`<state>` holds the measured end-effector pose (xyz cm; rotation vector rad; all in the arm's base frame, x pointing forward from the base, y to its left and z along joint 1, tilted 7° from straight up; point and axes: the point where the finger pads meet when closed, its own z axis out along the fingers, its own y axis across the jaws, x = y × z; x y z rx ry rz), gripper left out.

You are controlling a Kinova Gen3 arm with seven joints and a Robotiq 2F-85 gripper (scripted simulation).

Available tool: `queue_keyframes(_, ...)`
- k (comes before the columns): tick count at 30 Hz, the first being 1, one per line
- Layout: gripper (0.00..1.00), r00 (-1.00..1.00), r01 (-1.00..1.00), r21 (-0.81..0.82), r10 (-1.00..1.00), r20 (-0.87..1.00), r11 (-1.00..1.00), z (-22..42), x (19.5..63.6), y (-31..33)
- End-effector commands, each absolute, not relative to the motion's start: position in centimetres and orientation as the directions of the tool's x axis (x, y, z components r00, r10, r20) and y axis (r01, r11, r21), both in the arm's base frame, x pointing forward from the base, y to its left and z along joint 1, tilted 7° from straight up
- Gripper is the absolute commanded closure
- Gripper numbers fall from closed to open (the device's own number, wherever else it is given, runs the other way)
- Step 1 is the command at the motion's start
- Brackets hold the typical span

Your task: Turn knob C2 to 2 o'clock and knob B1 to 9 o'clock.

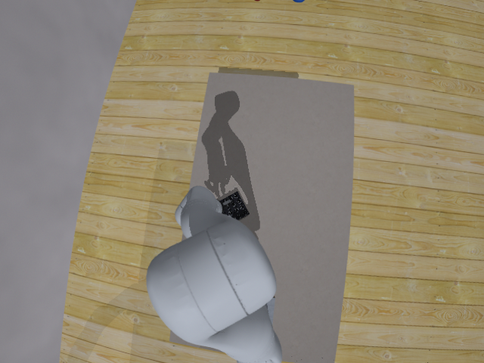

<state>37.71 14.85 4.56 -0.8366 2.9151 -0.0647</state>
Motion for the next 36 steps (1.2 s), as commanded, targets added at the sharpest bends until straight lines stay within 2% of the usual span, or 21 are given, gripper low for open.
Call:
queue_keyframes(1, 0.81, -0.842, -0.526, -0.071, -0.531, -0.094, 0.847, 4.6, 37.7, 14.9)
queue_keyframes(36, 0.81, -0.843, -0.525, -0.071, -0.53, -0.094, 0.848, 3.3, 38.0, 14.9)
